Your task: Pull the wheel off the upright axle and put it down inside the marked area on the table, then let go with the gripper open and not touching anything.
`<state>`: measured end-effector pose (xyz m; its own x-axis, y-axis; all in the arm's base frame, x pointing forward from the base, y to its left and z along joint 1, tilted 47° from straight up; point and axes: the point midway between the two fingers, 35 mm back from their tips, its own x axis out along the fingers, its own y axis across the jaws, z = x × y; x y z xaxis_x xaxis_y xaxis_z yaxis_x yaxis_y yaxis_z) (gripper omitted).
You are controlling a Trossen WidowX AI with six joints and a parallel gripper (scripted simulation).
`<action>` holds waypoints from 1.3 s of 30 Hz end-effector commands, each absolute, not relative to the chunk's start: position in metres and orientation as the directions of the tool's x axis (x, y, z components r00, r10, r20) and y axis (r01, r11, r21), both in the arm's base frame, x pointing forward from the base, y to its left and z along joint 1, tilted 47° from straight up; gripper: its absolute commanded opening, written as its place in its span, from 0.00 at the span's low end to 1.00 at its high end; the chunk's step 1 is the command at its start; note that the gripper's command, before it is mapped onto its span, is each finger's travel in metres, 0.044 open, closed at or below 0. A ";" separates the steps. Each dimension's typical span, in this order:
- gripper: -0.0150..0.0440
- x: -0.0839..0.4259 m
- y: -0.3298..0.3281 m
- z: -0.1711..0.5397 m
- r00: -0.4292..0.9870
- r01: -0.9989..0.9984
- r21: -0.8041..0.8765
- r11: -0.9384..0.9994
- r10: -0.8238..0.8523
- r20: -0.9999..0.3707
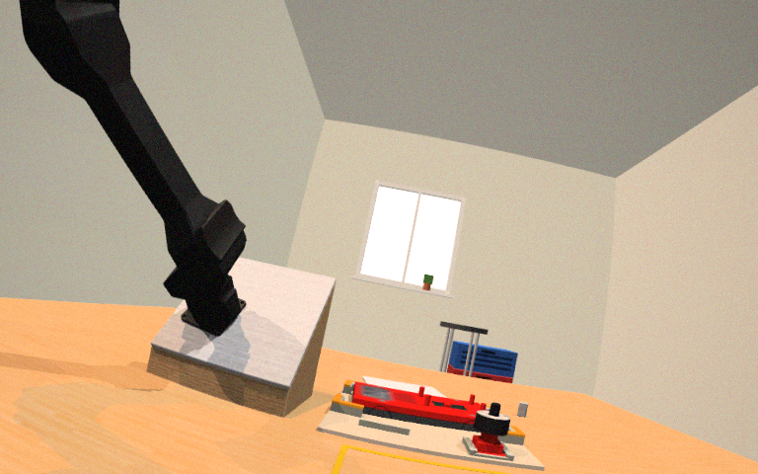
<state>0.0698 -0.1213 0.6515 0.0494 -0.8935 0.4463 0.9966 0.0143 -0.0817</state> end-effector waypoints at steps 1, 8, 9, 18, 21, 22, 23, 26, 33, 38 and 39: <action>0.89 0.070 -0.121 0.651 0.047 0.996 -0.085 0.010 -0.893 0.448; 0.76 0.094 -0.119 0.651 0.047 0.987 -0.158 -0.035 -0.872 0.488; 0.76 0.099 -0.118 0.651 0.058 0.987 -0.158 -0.023 -0.869 0.491; 0.76 0.162 -0.100 0.649 0.190 0.976 -0.197 0.095 -0.817 0.545; 0.76 0.181 -0.095 0.646 0.233 0.969 -0.202 0.144 -0.806 0.544; 0.76 0.191 -0.092 0.644 0.257 0.964 -0.205 0.170 -0.800 0.543; 0.76 0.202 -0.089 0.642 0.282 0.958 -0.208 0.198 -0.793 0.540; 0.76 0.233 -0.080 0.632 0.355 0.935 -0.217 0.281 -0.772 0.527; 0.76 0.303 -0.057 0.601 0.517 0.855 -0.229 0.466 -0.719 0.465; 0.76 0.347 -0.040 0.570 0.620 0.781 -0.223 0.583 -0.679 0.394; 0.76 0.356 -0.036 0.563 0.639 0.765 -0.220 0.605 -0.671 0.378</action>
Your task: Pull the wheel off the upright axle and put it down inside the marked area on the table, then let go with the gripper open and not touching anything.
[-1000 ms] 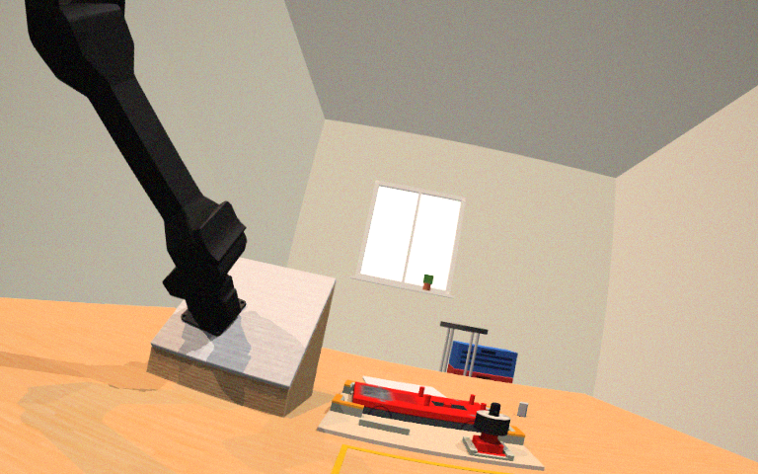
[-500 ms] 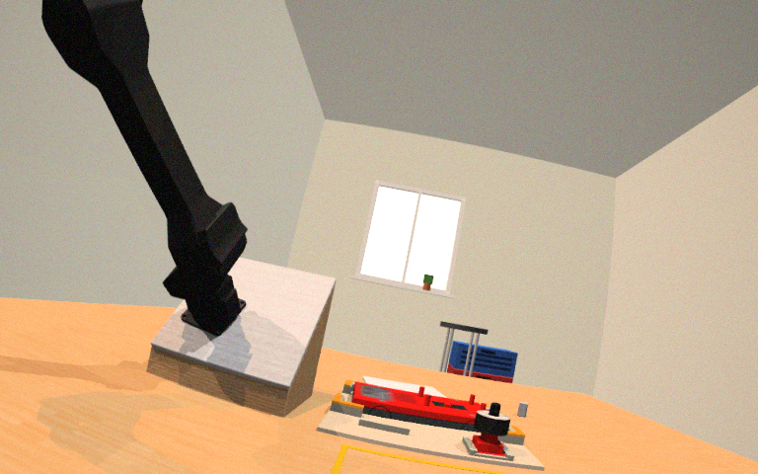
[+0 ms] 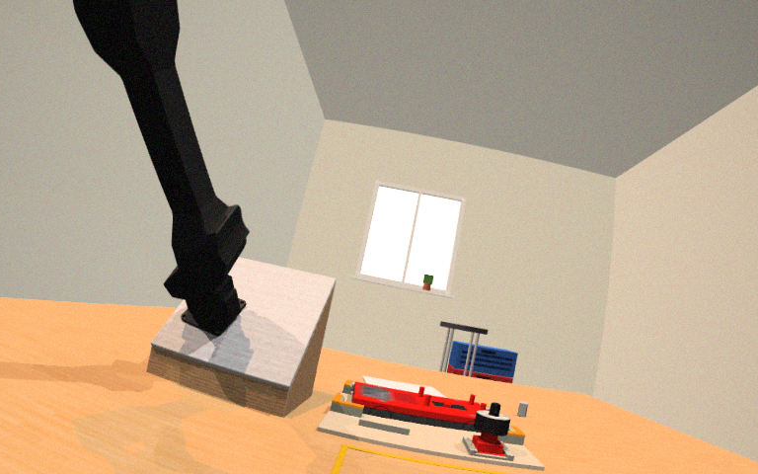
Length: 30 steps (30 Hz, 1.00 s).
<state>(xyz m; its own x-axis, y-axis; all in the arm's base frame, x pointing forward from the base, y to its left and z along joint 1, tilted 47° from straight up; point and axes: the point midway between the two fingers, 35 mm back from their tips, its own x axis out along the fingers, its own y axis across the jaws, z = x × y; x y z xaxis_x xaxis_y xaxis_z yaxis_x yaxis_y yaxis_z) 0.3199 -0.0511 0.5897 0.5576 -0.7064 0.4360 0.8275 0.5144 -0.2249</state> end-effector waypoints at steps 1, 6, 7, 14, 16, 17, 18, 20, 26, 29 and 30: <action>0.76 0.364 -0.033 0.556 0.657 0.750 -0.216 0.626 -0.663 0.360; 0.76 0.400 -0.011 0.517 0.745 0.661 -0.190 0.726 -0.605 0.280; 0.76 0.406 -0.007 0.509 0.761 0.643 -0.183 0.743 -0.594 0.262; 0.76 0.439 0.016 0.457 0.831 0.555 -0.125 0.822 -0.540 0.135; 0.76 0.449 0.022 0.438 0.845 0.534 -0.099 0.840 -0.528 0.081; 0.76 0.453 0.026 0.428 0.851 0.525 -0.085 0.847 -0.522 0.054; 0.76 0.457 0.029 0.418 0.856 0.517 -0.071 0.853 -0.517 0.027; 0.76 0.464 0.035 0.398 0.862 0.505 -0.042 0.862 -0.507 -0.028; 0.76 0.477 0.052 0.334 0.851 0.503 0.047 0.863 -0.485 -0.202; 0.76 0.479 0.059 0.303 0.829 0.522 0.087 0.848 -0.481 -0.287; 0.76 0.479 0.061 0.292 0.819 0.532 0.099 0.841 -0.481 -0.314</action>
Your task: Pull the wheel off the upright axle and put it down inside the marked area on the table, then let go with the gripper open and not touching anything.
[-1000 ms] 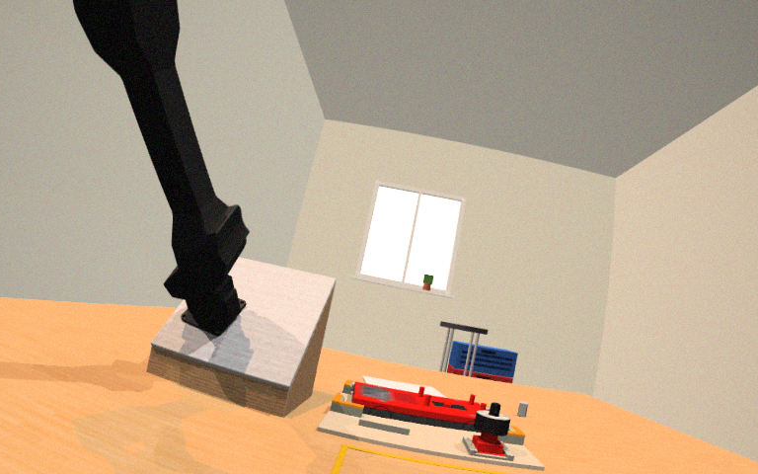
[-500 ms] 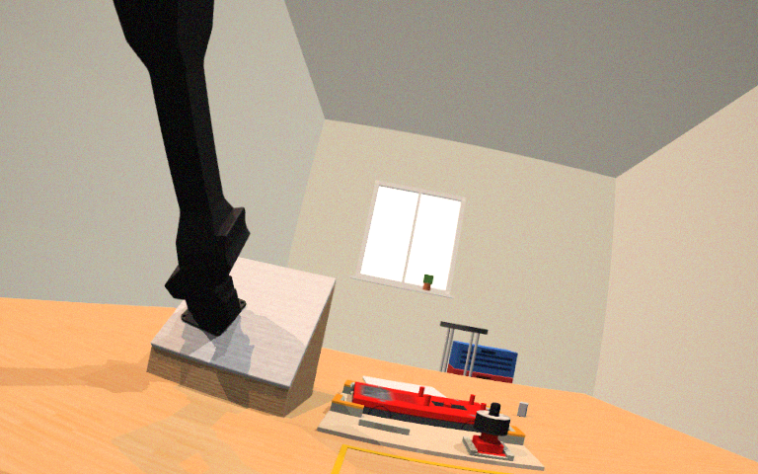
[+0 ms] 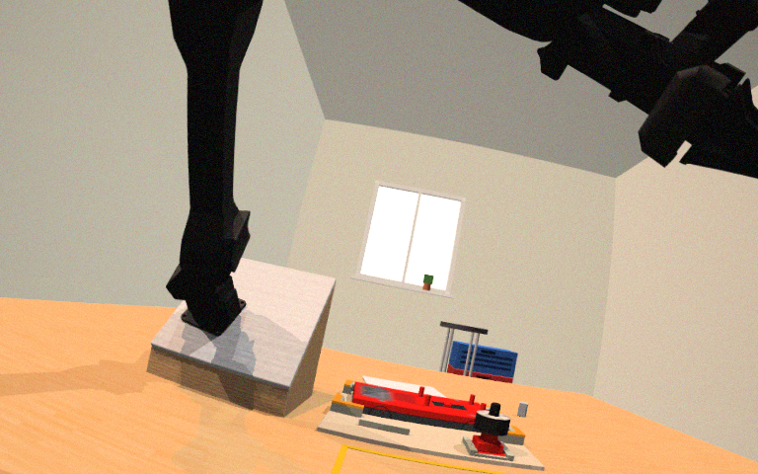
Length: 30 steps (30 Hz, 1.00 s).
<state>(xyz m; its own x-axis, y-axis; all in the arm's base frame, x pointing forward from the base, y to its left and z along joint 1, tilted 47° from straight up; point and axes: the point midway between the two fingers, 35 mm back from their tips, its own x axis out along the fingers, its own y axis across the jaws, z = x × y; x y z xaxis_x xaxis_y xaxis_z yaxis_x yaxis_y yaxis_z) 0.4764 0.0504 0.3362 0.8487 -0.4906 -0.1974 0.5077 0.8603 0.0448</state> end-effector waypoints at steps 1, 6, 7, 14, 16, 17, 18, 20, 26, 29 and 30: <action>0.76 0.479 0.063 0.282 0.808 0.542 0.110 0.833 -0.481 -0.341; 0.76 0.471 0.071 0.228 0.731 0.616 0.151 0.773 -0.490 -0.475; 0.76 0.469 0.073 0.218 0.712 0.634 0.155 0.757 -0.494 -0.500; 0.76 0.441 0.077 0.150 0.543 0.778 0.146 0.611 -0.539 -0.644; 0.76 0.430 0.077 0.133 0.483 0.822 0.129 0.555 -0.559 -0.674; 0.76 0.424 0.077 0.125 0.452 0.843 0.119 0.525 -0.570 -0.686; 0.76 0.418 0.077 0.117 0.421 0.863 0.108 0.494 -0.581 -0.696; 0.76 0.406 0.076 0.103 0.356 0.899 0.084 0.430 -0.606 -0.711; 0.76 0.365 0.069 0.071 0.160 0.976 0.009 0.218 -0.690 -0.706; 0.76 0.356 0.067 0.067 0.115 0.986 -0.006 0.166 -0.711 -0.693; 0.76 0.356 0.067 0.067 0.115 0.986 -0.006 0.166 -0.711 -0.693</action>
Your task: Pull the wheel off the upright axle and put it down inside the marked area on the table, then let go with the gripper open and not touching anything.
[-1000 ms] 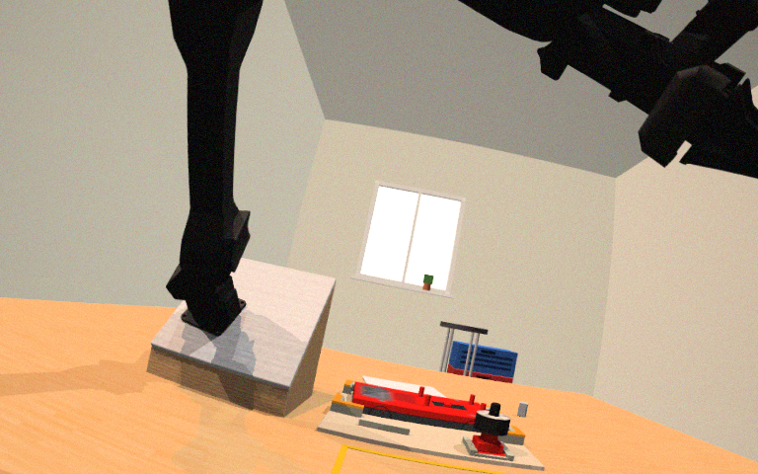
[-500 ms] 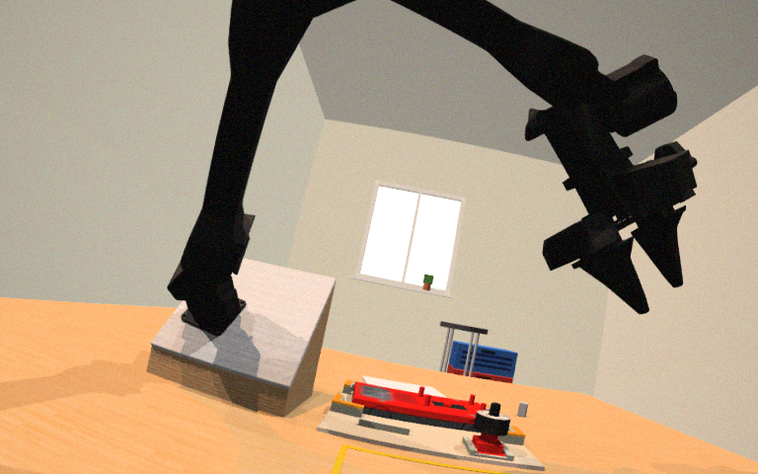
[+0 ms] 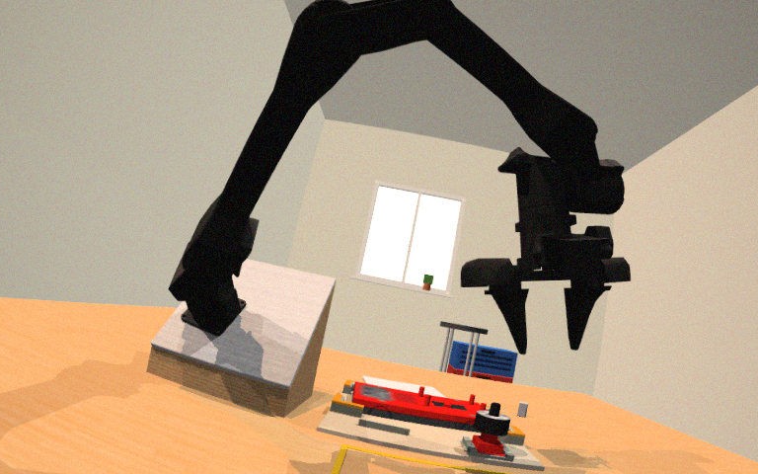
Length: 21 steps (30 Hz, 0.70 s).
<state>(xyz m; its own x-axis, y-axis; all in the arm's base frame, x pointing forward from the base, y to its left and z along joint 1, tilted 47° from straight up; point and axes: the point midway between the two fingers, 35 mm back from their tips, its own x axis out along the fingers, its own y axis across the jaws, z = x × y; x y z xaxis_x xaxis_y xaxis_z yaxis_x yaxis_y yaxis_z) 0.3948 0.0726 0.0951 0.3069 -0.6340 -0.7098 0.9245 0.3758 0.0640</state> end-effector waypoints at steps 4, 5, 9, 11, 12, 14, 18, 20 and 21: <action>0.76 0.356 0.067 0.067 0.115 0.986 -0.006 0.166 -0.711 -0.693; 0.76 0.356 0.067 0.067 0.115 0.986 -0.006 0.166 -0.711 -0.693; 0.76 0.356 0.067 0.067 0.115 0.986 -0.006 0.166 -0.711 -0.693; 0.76 0.356 0.068 0.066 0.116 0.986 -0.006 0.166 -0.711 -0.693; 0.76 0.357 0.069 0.065 0.116 0.986 -0.006 0.166 -0.711 -0.693; 0.76 0.361 0.073 0.062 0.116 0.986 -0.006 0.166 -0.711 -0.694; 0.76 0.362 0.074 0.060 0.116 0.986 -0.006 0.166 -0.711 -0.694; 0.76 0.362 0.074 0.060 0.116 0.986 -0.006 0.166 -0.711 -0.694; 0.76 0.363 0.073 0.058 0.116 0.986 -0.006 0.166 -0.711 -0.694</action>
<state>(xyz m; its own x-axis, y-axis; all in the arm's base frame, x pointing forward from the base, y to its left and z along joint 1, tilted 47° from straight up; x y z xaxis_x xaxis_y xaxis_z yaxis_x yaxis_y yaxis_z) 0.3612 0.0725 0.0615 0.1195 -0.7138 -0.6901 0.9848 0.1735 -0.0089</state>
